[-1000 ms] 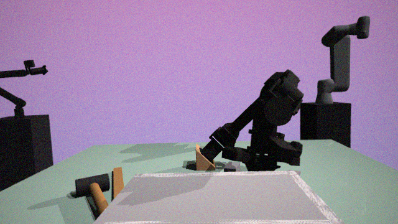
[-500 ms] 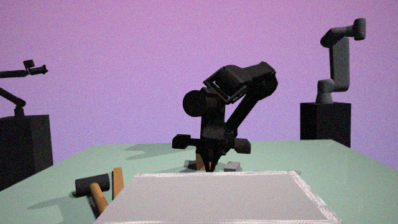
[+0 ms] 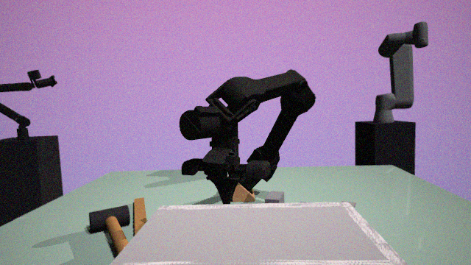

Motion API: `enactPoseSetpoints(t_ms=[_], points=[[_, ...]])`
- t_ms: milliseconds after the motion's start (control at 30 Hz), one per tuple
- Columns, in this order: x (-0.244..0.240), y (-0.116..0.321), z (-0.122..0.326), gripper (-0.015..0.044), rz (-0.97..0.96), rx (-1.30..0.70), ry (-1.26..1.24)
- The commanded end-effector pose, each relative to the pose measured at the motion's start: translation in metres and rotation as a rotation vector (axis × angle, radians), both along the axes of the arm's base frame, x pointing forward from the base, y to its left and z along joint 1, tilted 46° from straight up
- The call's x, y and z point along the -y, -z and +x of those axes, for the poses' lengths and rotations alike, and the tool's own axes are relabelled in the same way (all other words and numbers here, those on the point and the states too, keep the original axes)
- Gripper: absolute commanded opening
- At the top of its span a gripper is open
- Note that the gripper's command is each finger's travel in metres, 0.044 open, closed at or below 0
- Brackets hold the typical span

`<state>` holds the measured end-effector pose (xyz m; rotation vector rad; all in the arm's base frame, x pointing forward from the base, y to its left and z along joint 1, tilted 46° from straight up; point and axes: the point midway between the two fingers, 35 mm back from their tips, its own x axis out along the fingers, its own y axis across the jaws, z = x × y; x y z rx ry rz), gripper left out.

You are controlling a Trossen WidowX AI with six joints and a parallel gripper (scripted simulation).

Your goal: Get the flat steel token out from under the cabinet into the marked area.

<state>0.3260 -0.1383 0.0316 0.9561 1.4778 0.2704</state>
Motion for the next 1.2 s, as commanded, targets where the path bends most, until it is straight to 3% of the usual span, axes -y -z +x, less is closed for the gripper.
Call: enactPoseSetpoints(t_ms=[0, 300, 1167], points=[[-0.016, 0.016, 0.003, 0.0, 0.011, -0.014, -0.002], [-0.059, 0.056, 0.008, 0.0, 0.016, -0.012, -0.003], [-0.085, 0.027, 0.025, 0.0, 0.018, -0.012, -0.003]])
